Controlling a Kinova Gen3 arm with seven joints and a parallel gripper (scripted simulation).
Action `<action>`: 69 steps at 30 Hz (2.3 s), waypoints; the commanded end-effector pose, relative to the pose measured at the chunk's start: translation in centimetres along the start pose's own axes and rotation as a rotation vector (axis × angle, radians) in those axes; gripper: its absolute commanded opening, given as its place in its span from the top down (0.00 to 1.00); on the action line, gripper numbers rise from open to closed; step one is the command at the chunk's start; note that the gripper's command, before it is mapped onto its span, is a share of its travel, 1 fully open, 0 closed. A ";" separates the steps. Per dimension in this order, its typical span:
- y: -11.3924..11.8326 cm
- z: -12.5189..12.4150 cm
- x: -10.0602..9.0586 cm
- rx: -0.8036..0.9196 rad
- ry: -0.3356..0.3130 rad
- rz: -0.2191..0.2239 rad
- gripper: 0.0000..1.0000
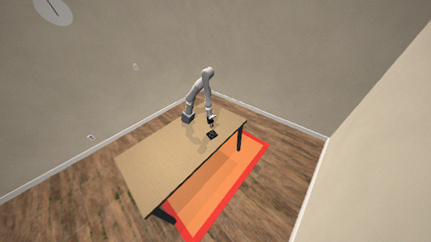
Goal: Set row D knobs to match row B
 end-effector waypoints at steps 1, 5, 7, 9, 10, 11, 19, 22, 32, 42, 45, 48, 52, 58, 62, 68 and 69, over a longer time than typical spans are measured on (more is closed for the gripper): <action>-0.1 0.0 -0.1 0.009 0.004 -0.005 0.54; -0.1 0.0 -0.1 0.009 0.004 -0.005 0.54; -0.1 0.0 -0.1 0.009 0.004 -0.005 0.54; -0.1 0.0 -0.1 0.009 0.004 -0.005 0.54; -0.1 0.0 -0.1 0.009 0.004 -0.005 0.54; -0.1 0.0 -0.1 0.009 0.004 -0.005 0.54; -0.1 0.0 -0.1 0.009 0.004 -0.005 0.54; -0.1 0.0 -0.1 0.009 0.004 -0.005 0.54; -0.1 0.0 0.0 0.009 0.005 -0.005 0.54; -0.1 0.0 0.5 0.009 0.009 -0.006 0.54; -0.1 0.0 0.6 0.009 0.009 -0.006 0.54; -0.1 0.0 0.9 0.009 0.010 -0.006 0.54; -0.1 0.0 1.5 0.010 0.010 -0.006 0.54; -0.2 0.0 2.4 0.010 0.010 -0.006 0.54; -0.2 0.0 2.7 0.010 0.010 -0.006 0.54; -0.2 0.0 3.5 0.010 0.010 -0.006 0.54; -0.2 0.0 3.6 0.010 0.010 -0.006 0.54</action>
Point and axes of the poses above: the point where the finger pads meet when closed, its own x axis out along the fingers, its own y axis across the jaws, z = x × y, the point moved 4 cm from there along -x, back along the fingers, and after that the axes turned 11 degrees about x, right-handed, at the moved point
